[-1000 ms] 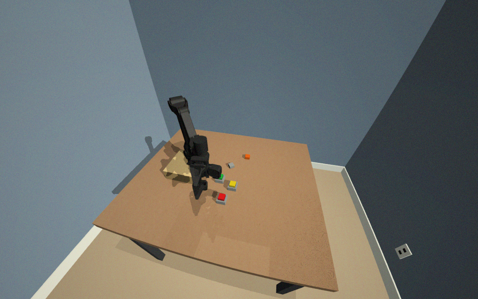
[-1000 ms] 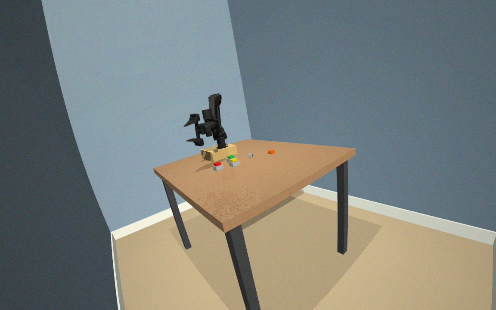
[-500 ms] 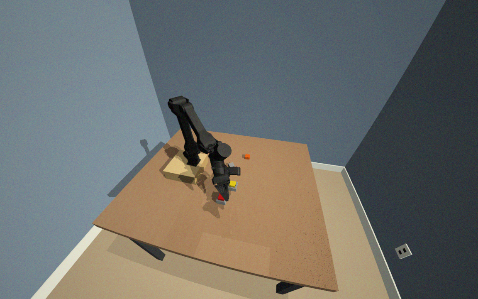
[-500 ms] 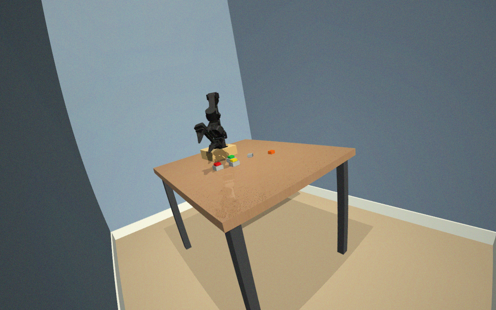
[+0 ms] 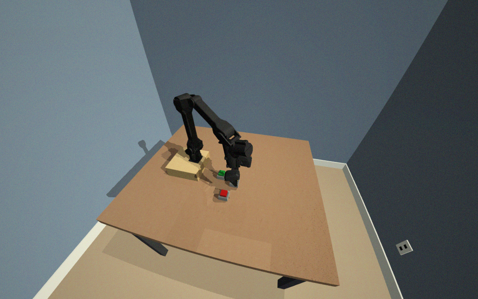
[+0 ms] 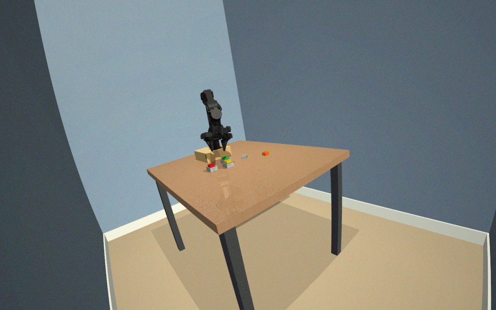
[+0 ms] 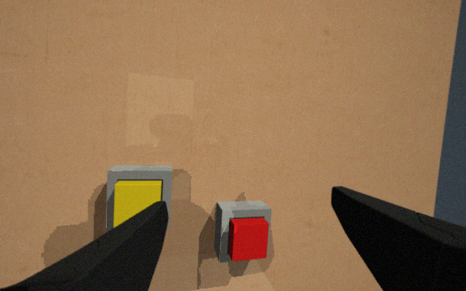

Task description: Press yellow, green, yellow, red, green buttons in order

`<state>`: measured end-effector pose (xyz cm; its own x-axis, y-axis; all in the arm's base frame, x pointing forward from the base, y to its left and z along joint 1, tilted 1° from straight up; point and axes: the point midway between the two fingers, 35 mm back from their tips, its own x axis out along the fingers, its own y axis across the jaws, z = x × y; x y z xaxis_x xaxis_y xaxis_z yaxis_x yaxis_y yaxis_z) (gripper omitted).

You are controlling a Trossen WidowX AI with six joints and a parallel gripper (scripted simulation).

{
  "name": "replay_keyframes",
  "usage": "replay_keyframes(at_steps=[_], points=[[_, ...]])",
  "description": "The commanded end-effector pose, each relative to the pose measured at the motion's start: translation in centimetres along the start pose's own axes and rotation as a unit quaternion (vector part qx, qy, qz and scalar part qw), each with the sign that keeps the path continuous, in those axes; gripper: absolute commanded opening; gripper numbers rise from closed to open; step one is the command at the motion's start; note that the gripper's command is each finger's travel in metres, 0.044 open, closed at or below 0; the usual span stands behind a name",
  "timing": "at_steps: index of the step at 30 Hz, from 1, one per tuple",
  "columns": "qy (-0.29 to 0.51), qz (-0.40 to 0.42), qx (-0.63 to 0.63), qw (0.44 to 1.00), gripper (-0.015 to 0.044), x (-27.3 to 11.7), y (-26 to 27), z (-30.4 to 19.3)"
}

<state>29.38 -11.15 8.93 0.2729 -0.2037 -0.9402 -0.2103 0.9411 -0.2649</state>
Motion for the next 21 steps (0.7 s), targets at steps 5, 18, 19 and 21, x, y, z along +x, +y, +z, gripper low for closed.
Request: replay_keyframes(at_steps=[5, 18, 19, 21], points=[[0.103, 0.121, 0.086, 0.984, 0.0400, -2.8, 5.0, -0.5], [0.102, 0.123, 0.087, 0.983, 0.0216, 2.0, 6.2, -1.3], [0.103, 0.122, 0.086, 0.983, 0.0190, 2.6, 6.4, -1.5], [0.103, 0.121, 0.085, 0.984, 0.0138, 3.1, 6.6, -1.6]])
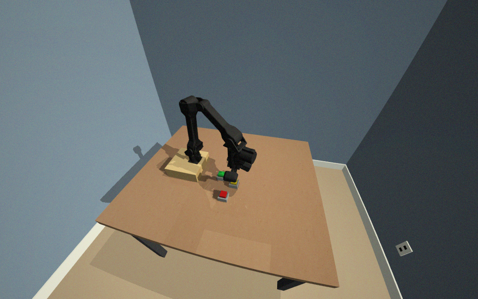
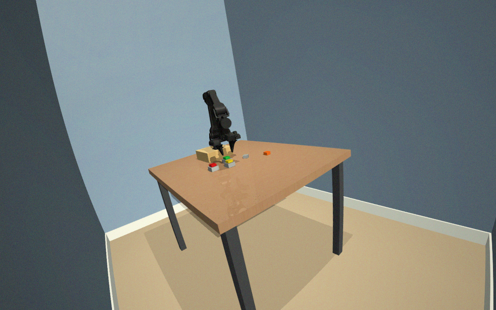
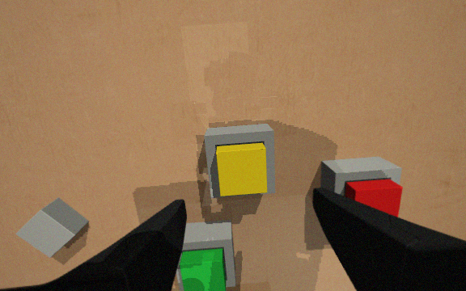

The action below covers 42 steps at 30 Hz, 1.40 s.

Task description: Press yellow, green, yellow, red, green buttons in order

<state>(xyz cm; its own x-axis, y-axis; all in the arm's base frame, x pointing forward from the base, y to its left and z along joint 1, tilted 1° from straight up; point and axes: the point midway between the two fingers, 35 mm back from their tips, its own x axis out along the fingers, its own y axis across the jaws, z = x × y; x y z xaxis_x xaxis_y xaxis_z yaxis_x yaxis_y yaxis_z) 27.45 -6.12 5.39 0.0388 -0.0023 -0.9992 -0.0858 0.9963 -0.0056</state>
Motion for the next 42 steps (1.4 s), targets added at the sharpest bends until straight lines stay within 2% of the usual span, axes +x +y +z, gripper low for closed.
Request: replay_keyframes(at_steps=[1, 5, 42], points=[[0.002, 0.001, 0.003, 1.000, 0.0111, 1.4, 0.1, -0.2], [0.002, 0.001, 0.003, 1.000, 0.0020, 1.4, 0.1, -0.2], [0.002, 0.001, 0.003, 1.000, 0.0020, 4.9, 0.1, -0.2]])
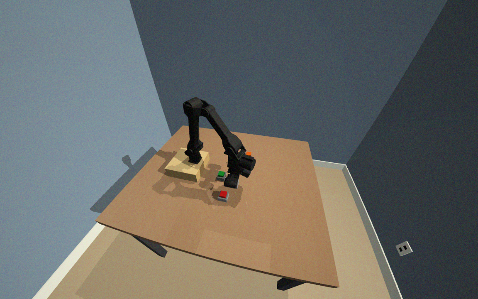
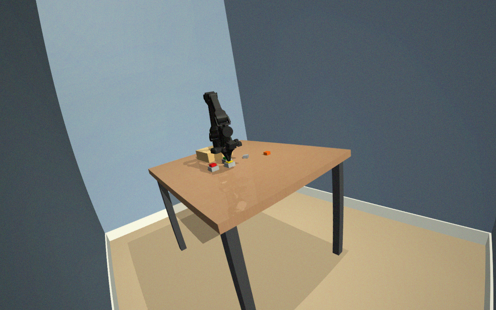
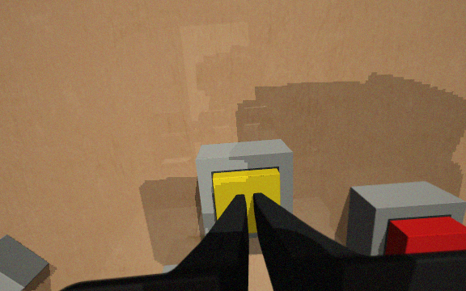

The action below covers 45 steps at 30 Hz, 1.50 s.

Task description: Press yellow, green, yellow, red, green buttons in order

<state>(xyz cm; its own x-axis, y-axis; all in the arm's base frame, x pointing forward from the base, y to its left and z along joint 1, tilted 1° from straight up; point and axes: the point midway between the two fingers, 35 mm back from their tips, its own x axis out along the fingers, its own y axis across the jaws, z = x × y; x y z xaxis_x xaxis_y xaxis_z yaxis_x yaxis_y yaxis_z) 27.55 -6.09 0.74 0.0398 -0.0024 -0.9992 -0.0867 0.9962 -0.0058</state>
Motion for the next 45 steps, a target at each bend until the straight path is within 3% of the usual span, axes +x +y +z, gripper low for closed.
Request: replay_keyframes(at_steps=[1, 12, 16, 21, 26, 31, 39, 45], points=[[0.003, 0.001, 0.003, 1.000, 0.0020, 0.2, 0.1, -0.2], [0.003, 0.001, 0.003, 1.000, 0.0020, 0.2, 0.1, -0.2], [0.003, 0.001, 0.003, 1.000, 0.0020, -3.0, 0.0, -0.1], [0.003, 0.001, 0.003, 1.000, 0.0020, -3.5, 0.0, -0.1], [0.003, 0.001, 0.003, 1.000, 0.0020, -9.2, 0.0, 0.0], [0.003, 0.001, 0.003, 1.000, 0.0020, -9.5, 0.1, -0.2], [0.006, 0.002, 0.003, 1.000, 0.0020, -9.6, 3.4, -7.9], [0.006, 0.002, 0.003, 1.000, 0.0020, -9.2, 3.6, -8.6]])
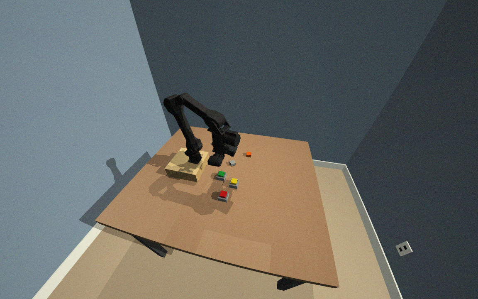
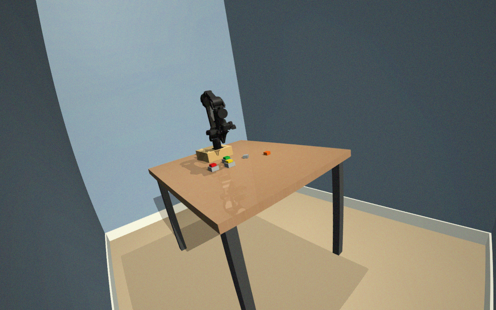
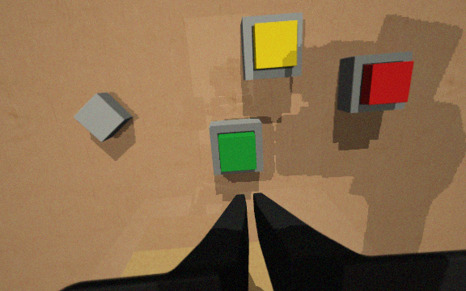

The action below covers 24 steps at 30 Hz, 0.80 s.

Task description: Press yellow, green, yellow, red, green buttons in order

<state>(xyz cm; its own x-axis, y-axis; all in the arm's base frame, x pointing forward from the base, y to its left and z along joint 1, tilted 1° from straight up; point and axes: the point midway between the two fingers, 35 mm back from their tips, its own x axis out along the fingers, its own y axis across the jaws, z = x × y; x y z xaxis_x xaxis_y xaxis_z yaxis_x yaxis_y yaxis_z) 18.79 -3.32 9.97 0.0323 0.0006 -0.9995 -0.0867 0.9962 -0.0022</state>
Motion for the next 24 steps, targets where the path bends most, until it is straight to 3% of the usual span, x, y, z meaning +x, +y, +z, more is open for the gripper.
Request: replay_keyframes(at_steps=[1, 5, 24], points=[[0.002, 0.000, 0.003, 1.000, 0.0020, 1.2, 0.1, -0.4], [0.002, 0.000, 0.003, 1.000, 0.0020, 6.1, 0.2, -0.5], [0.003, 0.000, 0.003, 1.000, 0.0020, 8.6, 0.2, -0.5]])
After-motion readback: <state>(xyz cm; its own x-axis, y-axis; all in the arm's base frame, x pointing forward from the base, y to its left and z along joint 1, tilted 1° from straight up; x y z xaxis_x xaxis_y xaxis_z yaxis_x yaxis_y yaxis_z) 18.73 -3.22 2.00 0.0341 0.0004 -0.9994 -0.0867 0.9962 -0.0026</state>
